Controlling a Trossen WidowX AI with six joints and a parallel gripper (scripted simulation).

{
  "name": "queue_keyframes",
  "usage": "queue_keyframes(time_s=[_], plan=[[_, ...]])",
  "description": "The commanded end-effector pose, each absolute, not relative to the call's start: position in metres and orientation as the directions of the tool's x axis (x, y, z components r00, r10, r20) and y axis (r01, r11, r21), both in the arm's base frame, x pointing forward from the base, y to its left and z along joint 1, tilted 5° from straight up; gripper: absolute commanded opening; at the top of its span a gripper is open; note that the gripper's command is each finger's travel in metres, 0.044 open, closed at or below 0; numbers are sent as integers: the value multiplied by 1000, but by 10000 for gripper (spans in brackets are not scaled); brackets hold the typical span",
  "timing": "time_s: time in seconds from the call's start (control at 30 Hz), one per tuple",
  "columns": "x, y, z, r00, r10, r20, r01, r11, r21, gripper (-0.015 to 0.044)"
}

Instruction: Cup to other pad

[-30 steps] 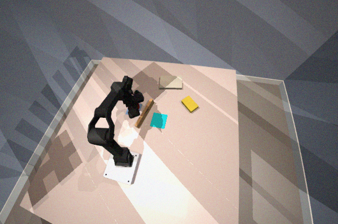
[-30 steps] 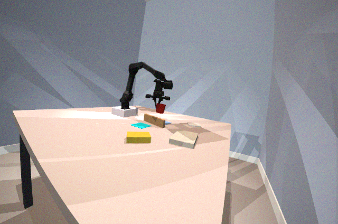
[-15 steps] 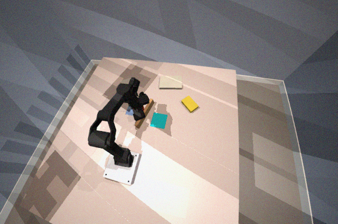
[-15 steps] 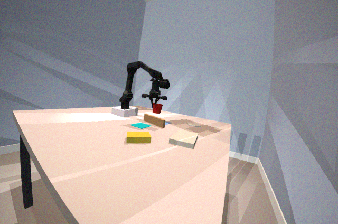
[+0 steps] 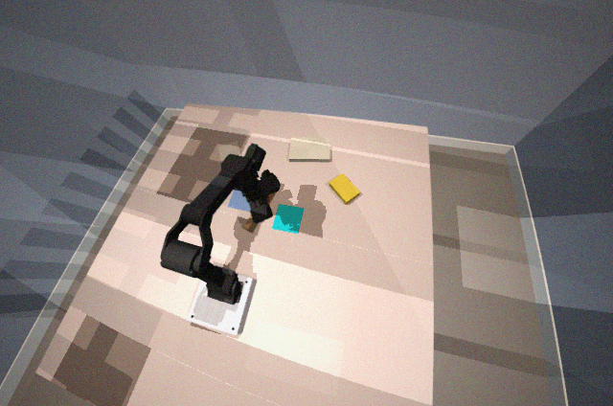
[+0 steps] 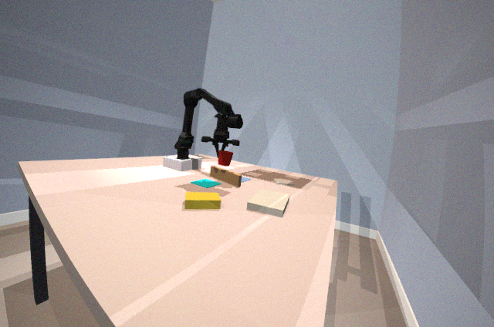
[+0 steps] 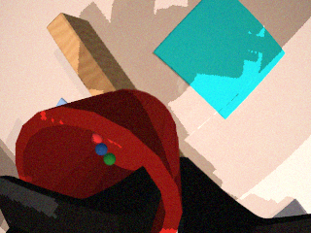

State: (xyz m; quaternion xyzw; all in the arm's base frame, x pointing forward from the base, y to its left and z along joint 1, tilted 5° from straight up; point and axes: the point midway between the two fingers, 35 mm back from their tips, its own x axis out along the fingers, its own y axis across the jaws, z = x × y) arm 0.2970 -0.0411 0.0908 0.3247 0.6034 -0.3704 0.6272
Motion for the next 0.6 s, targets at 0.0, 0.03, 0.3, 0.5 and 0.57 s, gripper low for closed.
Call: queue_keyframes(time_s=[0.0,0.03,0.3,0.5,0.57], plan=[[294,-49,93,2,-78,-997,854,518,-39,0],[293,-51,93,2,-79,-997,854,518,-40,0],[288,-69,94,1,-80,-997,854,518,-41,0],[284,-81,96,1,-81,-997,854,518,-42,0],[283,-85,96,1,-82,-997,854,518,-42,0]])
